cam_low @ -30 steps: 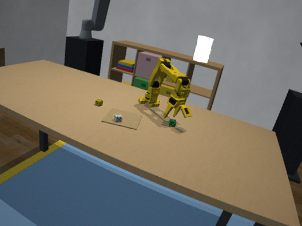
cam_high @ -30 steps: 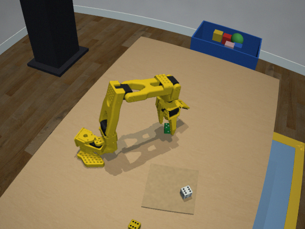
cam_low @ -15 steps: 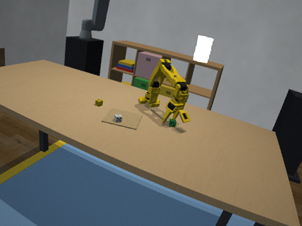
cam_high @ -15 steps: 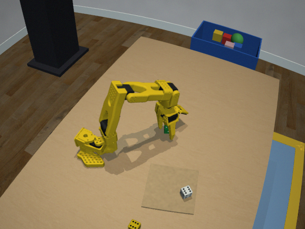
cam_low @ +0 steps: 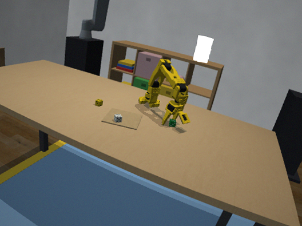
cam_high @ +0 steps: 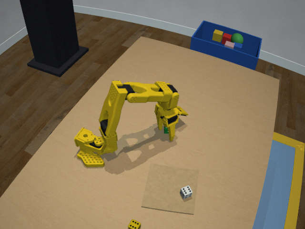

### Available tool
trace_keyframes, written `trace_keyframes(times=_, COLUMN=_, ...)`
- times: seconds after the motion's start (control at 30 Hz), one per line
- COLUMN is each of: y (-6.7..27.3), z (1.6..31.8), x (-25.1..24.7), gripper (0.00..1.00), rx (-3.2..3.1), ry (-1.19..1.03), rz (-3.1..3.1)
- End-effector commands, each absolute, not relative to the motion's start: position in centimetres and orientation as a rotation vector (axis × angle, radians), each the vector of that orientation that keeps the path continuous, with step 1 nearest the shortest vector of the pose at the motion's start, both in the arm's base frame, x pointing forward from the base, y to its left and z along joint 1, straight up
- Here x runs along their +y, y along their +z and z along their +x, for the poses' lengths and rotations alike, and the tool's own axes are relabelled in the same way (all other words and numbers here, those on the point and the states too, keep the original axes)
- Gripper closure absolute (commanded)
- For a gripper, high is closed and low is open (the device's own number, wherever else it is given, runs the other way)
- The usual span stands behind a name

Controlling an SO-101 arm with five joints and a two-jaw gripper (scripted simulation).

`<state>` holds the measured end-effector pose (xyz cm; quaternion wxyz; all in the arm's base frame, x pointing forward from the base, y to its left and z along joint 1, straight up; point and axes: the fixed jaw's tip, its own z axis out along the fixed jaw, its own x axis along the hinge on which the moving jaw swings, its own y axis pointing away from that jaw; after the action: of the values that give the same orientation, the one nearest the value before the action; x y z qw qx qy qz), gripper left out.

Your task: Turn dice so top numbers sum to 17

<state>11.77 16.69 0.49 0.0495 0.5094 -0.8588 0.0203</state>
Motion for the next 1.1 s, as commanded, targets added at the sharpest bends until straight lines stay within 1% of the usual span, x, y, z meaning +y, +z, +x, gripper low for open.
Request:
trace_keyframes(times=0.0, y=0.74, z=11.77, x=17.07, gripper=0.69, rx=-2.621, ry=0.047, rz=1.59)
trace_keyframes(times=0.5, y=0.74, z=11.97, x=16.95, gripper=0.72, rx=-2.62, ry=0.046, rz=1.59)
trace_keyframes(times=0.97, y=0.74, z=12.46, x=16.63, gripper=0.83, rx=-2.62, ry=0.043, rz=1.589)
trace_keyframes(times=1.07, y=0.74, z=12.49, x=16.61, gripper=0.83, rx=-2.62, ry=0.043, rz=1.589)
